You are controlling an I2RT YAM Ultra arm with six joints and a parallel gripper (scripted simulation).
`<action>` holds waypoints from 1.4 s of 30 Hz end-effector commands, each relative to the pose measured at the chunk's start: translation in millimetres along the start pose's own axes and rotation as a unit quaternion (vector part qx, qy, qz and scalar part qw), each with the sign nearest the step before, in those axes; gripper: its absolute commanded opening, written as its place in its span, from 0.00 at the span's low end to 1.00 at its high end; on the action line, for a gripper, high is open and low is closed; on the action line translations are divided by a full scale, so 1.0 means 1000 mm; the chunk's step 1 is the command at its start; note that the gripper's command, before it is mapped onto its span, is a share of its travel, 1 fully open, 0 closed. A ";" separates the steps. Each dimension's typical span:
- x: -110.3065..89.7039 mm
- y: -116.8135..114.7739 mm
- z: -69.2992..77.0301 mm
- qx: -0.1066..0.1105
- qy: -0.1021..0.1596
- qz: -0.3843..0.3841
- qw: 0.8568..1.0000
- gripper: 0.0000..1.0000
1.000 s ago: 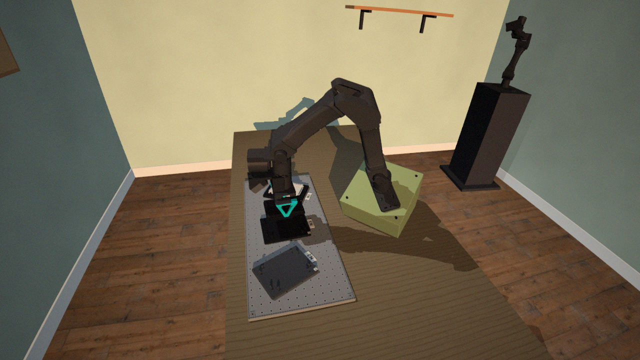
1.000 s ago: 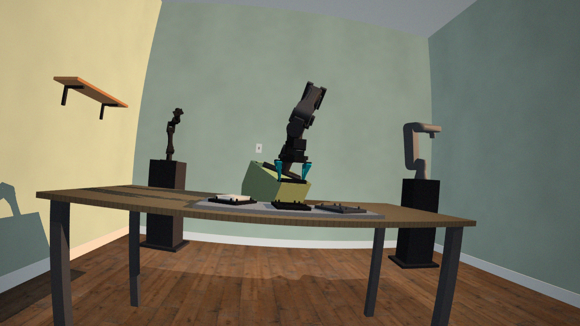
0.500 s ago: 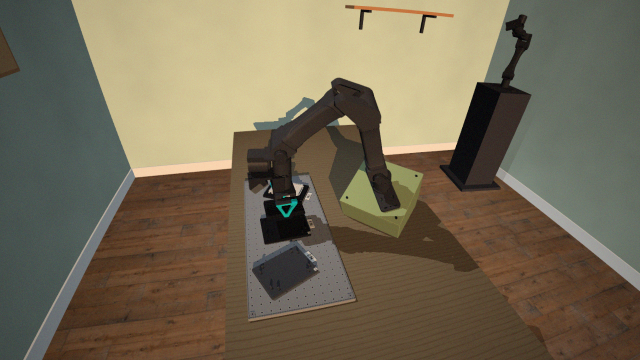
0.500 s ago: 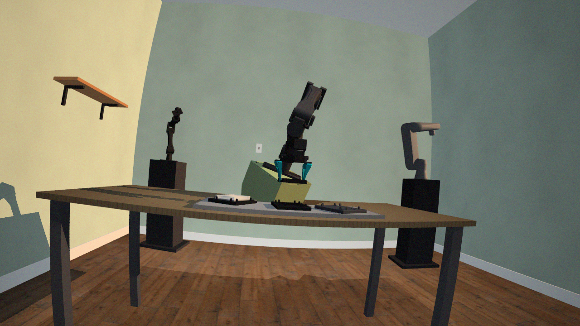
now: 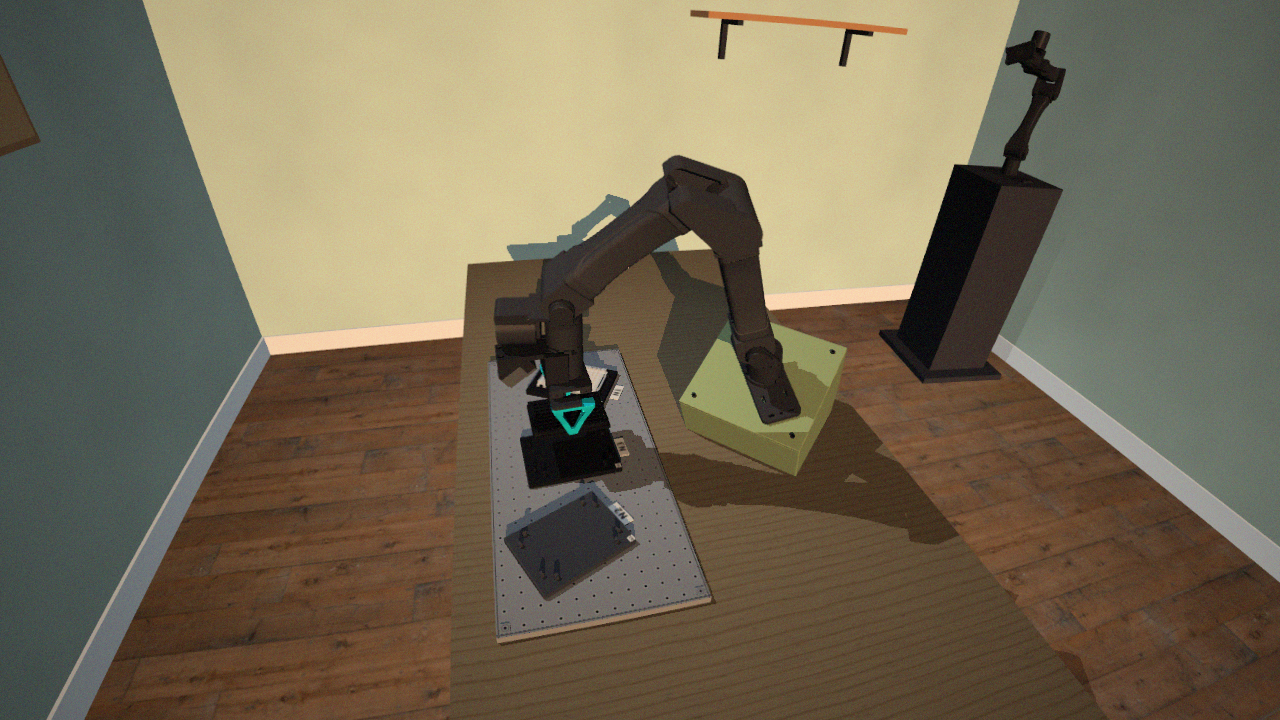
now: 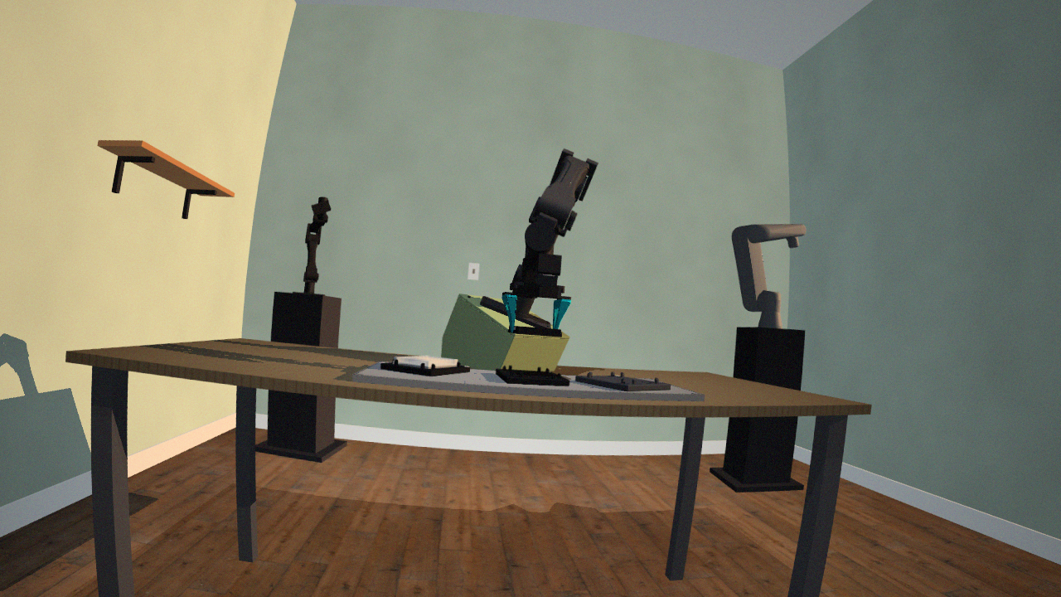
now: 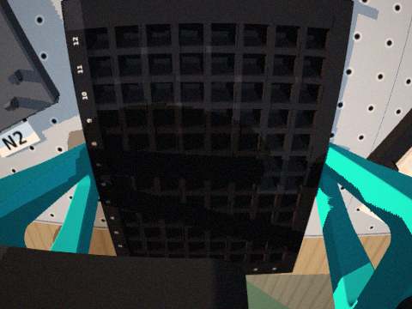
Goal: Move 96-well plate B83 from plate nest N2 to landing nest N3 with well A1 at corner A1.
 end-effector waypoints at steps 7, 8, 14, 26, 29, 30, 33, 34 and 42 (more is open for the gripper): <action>0.001 0.000 0.000 -0.002 -0.006 0.001 1.000 0.00; 0.001 0.000 -0.002 -0.002 -0.006 0.001 1.000 0.00; 0.002 0.000 -0.010 -0.002 -0.006 0.001 1.000 0.00; 0.004 -0.001 -0.029 -0.002 -0.006 0.001 1.000 0.00; 0.004 -0.001 -0.034 -0.002 -0.006 0.001 1.000 0.00; 0.004 -0.001 -0.035 -0.002 -0.006 0.001 1.000 0.00; 0.004 -0.001 -0.037 -0.002 -0.006 0.001 1.000 0.00; 0.004 -0.001 -0.039 -0.002 -0.006 0.001 1.000 0.00; 0.005 -0.002 -0.052 -0.002 -0.006 0.001 1.000 0.00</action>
Point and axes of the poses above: the point where the finger pads meet when closed, its own z axis back along the fingers, its own y axis across the jaws, x = y × z, the point moved 10 cm from there along z, back along the fingers, and after that the axes turned 12 degrees about z, right-handed, at the moved point
